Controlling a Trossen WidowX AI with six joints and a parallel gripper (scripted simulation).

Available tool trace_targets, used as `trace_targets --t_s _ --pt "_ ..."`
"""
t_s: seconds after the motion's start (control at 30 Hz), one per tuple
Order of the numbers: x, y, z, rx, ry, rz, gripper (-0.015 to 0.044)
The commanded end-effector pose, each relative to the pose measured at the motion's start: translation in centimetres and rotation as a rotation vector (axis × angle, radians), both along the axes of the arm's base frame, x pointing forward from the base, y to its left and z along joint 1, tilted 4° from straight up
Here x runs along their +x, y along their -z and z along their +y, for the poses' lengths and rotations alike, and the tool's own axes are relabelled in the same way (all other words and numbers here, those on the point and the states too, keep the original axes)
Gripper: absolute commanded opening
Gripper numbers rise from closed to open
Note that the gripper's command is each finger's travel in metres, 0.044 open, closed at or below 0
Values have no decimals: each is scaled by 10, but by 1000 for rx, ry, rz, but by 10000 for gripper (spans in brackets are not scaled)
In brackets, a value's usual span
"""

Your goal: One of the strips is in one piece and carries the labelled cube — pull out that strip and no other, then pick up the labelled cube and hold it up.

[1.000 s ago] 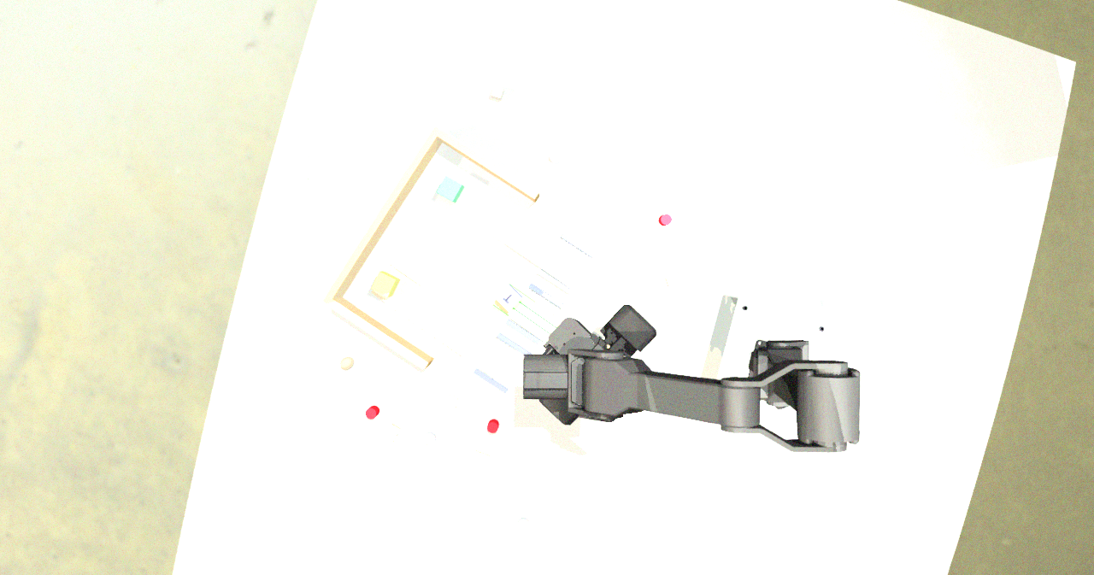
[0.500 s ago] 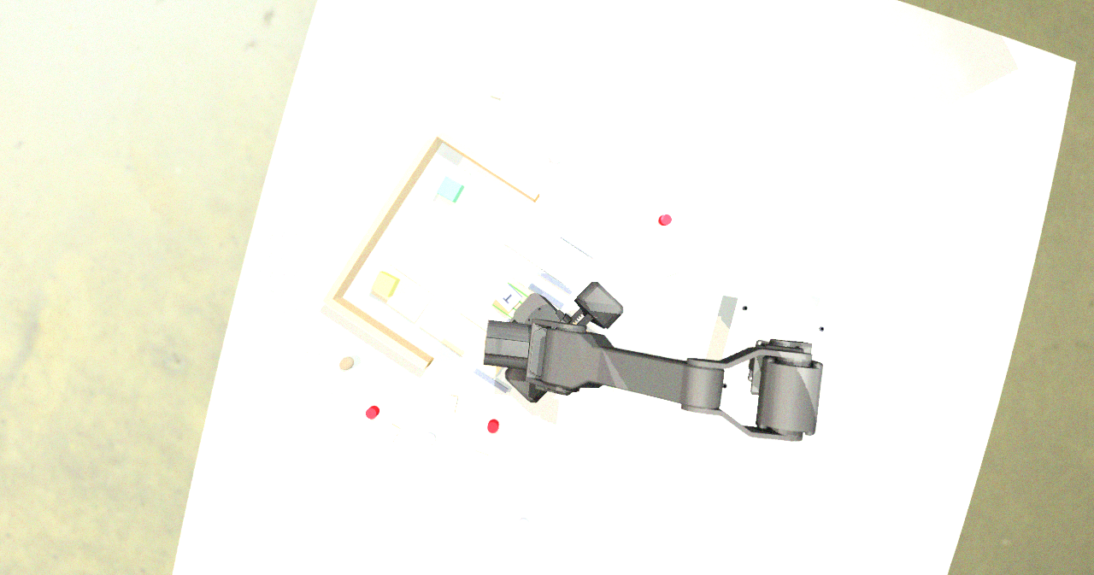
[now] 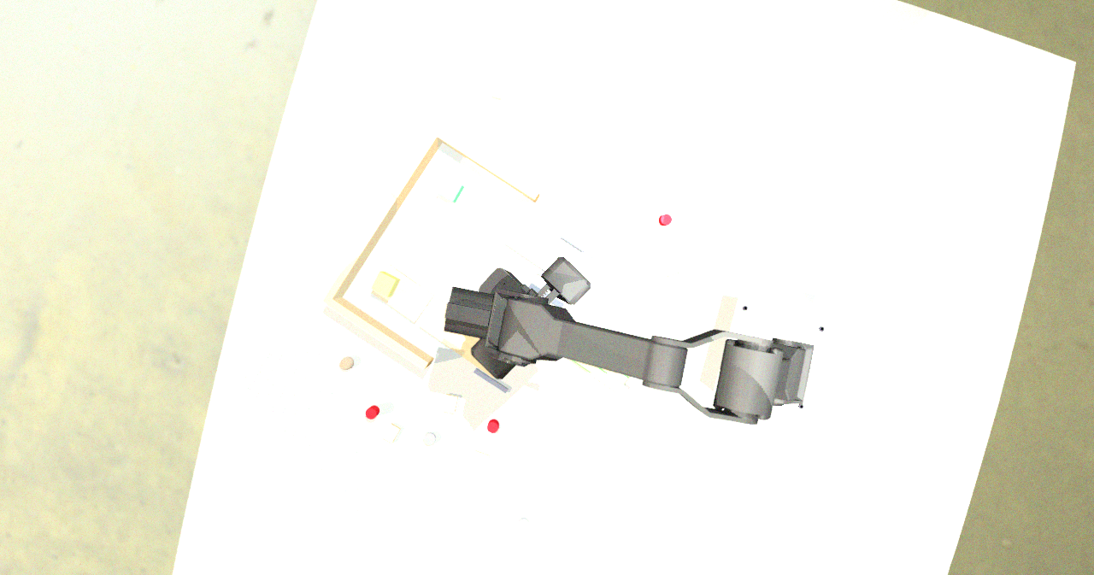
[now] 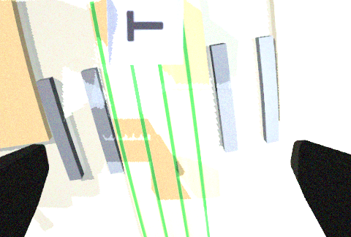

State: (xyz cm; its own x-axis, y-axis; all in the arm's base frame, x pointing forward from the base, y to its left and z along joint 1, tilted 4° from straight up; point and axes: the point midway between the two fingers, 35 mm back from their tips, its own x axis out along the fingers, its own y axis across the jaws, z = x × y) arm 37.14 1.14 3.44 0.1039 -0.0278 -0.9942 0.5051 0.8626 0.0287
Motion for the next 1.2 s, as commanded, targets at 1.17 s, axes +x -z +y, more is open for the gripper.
trace_targets --t_s 1.17 --pt "46 32 -15 3 -4 -3 250"
